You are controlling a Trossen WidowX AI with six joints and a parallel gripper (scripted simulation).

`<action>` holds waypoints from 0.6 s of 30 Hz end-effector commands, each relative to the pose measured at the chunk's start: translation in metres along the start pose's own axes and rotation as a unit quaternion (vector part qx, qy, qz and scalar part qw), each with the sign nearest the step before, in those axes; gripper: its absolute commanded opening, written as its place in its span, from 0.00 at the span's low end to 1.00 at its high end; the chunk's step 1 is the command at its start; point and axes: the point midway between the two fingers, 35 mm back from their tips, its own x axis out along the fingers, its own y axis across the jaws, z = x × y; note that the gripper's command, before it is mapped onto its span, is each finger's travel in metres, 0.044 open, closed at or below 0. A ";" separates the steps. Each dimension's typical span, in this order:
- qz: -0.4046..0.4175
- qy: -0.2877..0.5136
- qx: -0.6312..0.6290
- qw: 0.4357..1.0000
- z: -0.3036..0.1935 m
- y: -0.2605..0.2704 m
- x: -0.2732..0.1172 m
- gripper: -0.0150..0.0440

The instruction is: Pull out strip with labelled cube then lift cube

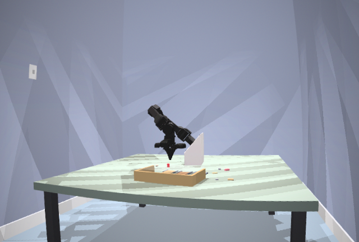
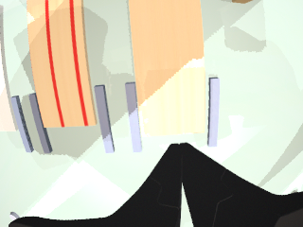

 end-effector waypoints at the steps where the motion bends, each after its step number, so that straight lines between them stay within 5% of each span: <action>1: 0.001 0.005 0.003 1.000 0.001 -0.001 0.003 0.25; 18: 0.002 0.005 0.003 1.000 0.003 0.000 0.031 0.25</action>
